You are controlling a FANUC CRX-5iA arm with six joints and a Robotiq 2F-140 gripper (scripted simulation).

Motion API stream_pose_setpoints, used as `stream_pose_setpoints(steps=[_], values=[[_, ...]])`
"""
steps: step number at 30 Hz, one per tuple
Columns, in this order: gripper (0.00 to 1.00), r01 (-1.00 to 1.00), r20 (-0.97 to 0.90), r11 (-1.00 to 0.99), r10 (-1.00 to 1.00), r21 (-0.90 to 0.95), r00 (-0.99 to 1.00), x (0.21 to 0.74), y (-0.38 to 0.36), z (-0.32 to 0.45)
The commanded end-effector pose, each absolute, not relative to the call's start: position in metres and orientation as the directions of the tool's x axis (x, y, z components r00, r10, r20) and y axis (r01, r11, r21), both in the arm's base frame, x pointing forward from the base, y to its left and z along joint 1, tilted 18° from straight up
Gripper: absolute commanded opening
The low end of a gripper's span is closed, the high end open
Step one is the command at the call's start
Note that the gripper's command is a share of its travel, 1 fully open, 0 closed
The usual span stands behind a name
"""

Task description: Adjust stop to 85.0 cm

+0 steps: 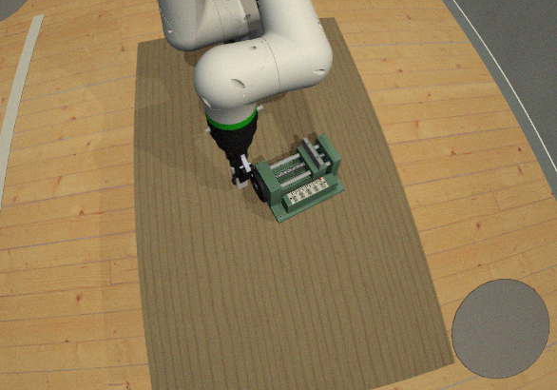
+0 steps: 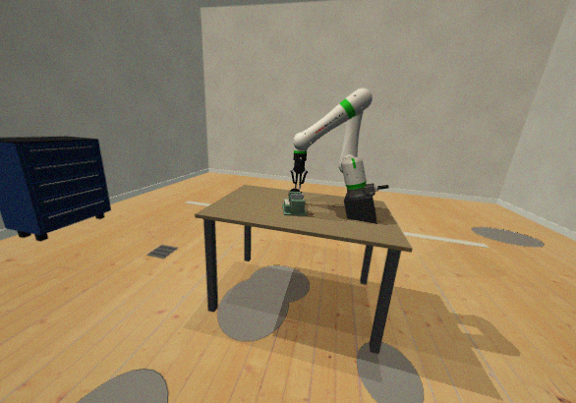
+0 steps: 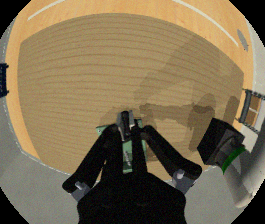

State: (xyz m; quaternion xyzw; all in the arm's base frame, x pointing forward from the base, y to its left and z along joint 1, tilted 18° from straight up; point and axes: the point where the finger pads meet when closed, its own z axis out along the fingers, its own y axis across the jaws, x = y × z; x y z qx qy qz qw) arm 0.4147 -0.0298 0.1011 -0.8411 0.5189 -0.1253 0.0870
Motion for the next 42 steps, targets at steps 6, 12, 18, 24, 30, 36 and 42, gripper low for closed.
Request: stream_pose_setpoints(steps=[6, 12, 18, 24, 30, 36, 42], values=[[0.04, -0.851, 0.121, -0.446, -0.895, -0.277, 0.430, 0.427, -0.022, 0.117], [0.04, -0.851, 0.121, -0.446, -0.895, -0.277, 0.430, 0.435, -0.017, 0.121], [0.04, -0.851, 0.121, -0.446, -0.895, -0.277, 0.430, 0.446, -0.012, 0.121], [0.04, -0.851, 0.121, -0.446, -0.895, -0.277, 0.430, 0.455, -0.009, 0.117], [0.04, -0.851, 0.121, -0.446, -0.895, -0.277, 0.430, 0.462, -0.006, 0.111], [0.04, -0.851, 0.121, -0.446, -0.895, -0.277, 0.430, 0.469, -0.004, 0.100], [0.04, -0.851, 0.121, -0.446, -0.895, -0.277, 0.430, 0.471, -0.005, 0.089]])
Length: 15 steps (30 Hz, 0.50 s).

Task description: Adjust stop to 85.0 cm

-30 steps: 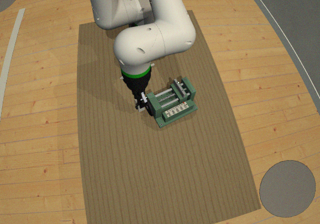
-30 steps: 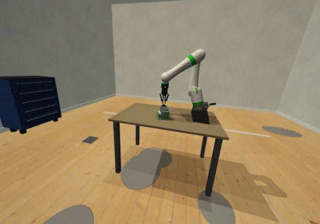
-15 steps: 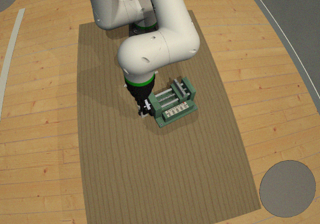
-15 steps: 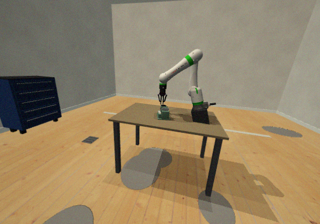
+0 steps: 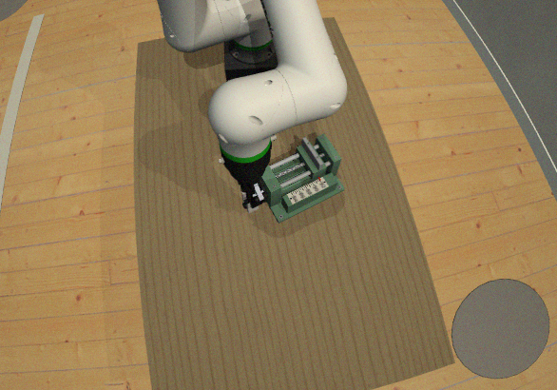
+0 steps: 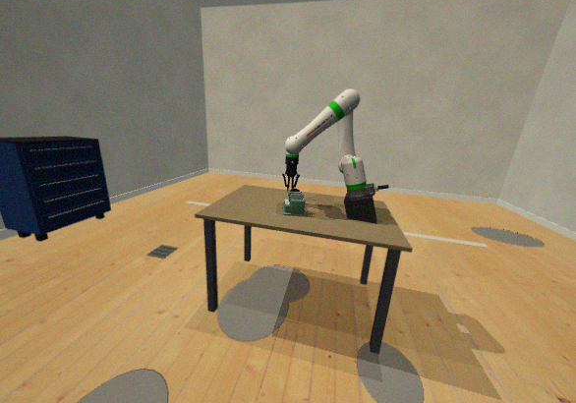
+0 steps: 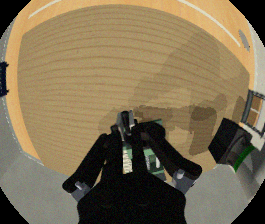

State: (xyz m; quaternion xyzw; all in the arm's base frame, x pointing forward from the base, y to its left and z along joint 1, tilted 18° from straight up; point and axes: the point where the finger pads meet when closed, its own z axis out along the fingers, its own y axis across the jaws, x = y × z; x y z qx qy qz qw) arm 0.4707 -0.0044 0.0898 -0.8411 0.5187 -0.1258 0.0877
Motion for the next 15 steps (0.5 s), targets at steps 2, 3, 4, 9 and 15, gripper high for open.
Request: stream_pose_setpoints(steps=[2, 3, 4, 9, 15], values=[[0.04, -0.851, 0.121, -0.446, -0.895, -0.277, 0.430, 0.470, -0.006, 0.083], [0.04, -0.851, 0.121, -0.446, -0.895, -0.277, 0.430, 0.470, -0.006, 0.080], [0.04, -0.851, 0.121, -0.446, -0.895, -0.277, 0.430, 0.469, -0.007, 0.077], [0.04, -0.851, 0.121, -0.446, -0.895, -0.277, 0.430, 0.463, -0.011, 0.067], [0.04, -0.851, 0.121, -0.446, -0.895, -0.277, 0.430, 0.453, -0.017, 0.060]])
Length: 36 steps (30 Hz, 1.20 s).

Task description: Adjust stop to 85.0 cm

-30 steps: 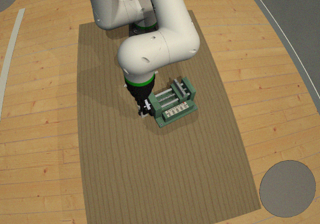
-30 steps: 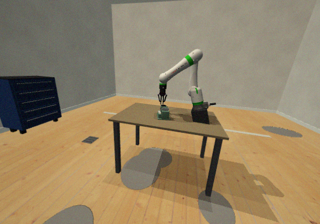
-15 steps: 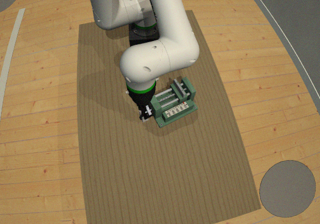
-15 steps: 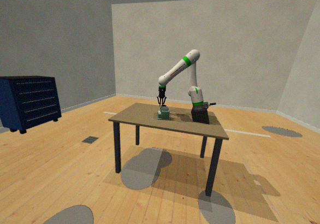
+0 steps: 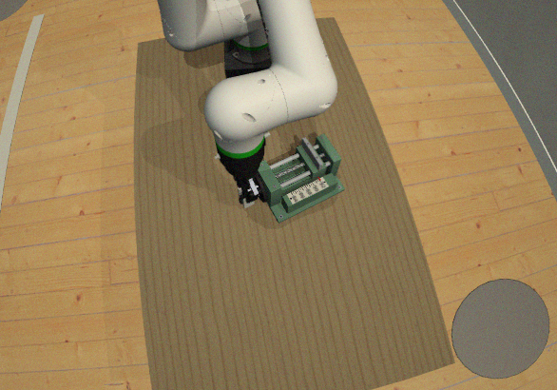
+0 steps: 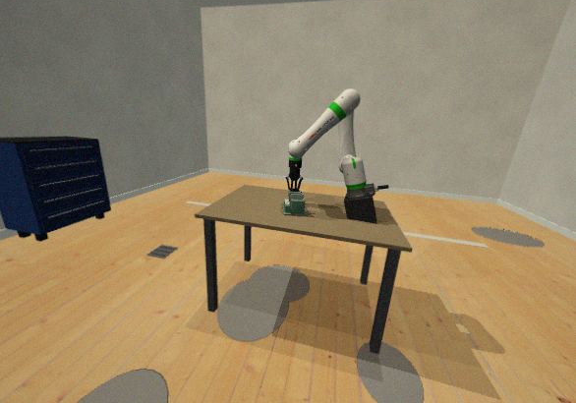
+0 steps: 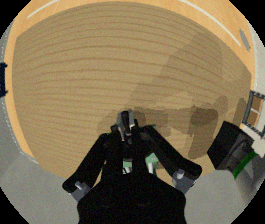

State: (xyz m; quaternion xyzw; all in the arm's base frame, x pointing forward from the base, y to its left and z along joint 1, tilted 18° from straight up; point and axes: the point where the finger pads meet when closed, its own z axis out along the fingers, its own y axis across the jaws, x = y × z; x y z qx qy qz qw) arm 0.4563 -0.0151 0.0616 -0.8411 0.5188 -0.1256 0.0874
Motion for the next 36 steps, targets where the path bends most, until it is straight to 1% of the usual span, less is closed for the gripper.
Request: stream_pose_setpoints(steps=[1, 17, 36], values=[[0.04, -0.851, 0.121, -0.446, -0.895, -0.277, 0.430, 0.453, -0.017, 0.060], [0.04, -0.851, 0.121, -0.446, -0.895, -0.277, 0.430, 0.430, -0.028, 0.062], [0.04, -0.851, 0.121, -0.446, -0.895, -0.277, 0.430, 0.417, -0.032, 0.076]])
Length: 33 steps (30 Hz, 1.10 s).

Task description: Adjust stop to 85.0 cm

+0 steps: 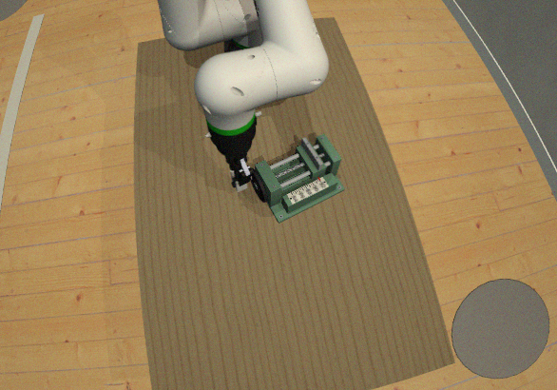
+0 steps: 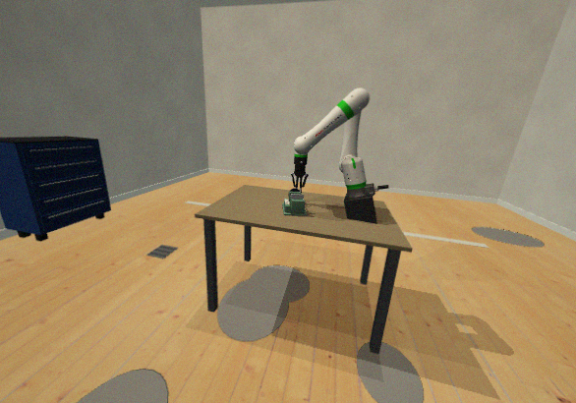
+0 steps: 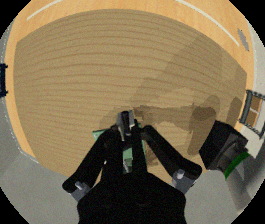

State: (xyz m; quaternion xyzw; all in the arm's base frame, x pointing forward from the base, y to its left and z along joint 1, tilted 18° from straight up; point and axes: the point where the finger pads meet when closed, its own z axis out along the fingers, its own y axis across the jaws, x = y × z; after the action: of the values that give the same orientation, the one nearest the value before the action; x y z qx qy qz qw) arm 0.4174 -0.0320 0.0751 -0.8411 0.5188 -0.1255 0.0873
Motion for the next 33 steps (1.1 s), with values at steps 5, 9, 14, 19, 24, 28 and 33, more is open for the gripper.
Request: stream_pose_setpoints(steps=[5, 9, 14, 19, 24, 28, 33], values=[[0.04, -0.851, 0.121, -0.446, -0.895, -0.277, 0.430, 0.415, -0.032, 0.083], [0.04, -0.851, 0.121, -0.446, -0.895, -0.277, 0.430, 0.414, -0.032, 0.089], [0.04, -0.851, 0.121, -0.446, -0.895, -0.277, 0.430, 0.414, -0.031, 0.096], [0.04, -0.851, 0.121, -0.446, -0.895, -0.277, 0.430, 0.415, -0.030, 0.101], [0.04, -0.851, 0.121, -0.446, -0.895, -0.277, 0.430, 0.417, -0.028, 0.106], [0.04, -0.851, 0.121, -0.446, -0.895, -0.277, 0.430, 0.419, -0.027, 0.110], [0.04, -0.851, 0.121, -0.446, -0.895, -0.277, 0.430, 0.421, -0.025, 0.113]])
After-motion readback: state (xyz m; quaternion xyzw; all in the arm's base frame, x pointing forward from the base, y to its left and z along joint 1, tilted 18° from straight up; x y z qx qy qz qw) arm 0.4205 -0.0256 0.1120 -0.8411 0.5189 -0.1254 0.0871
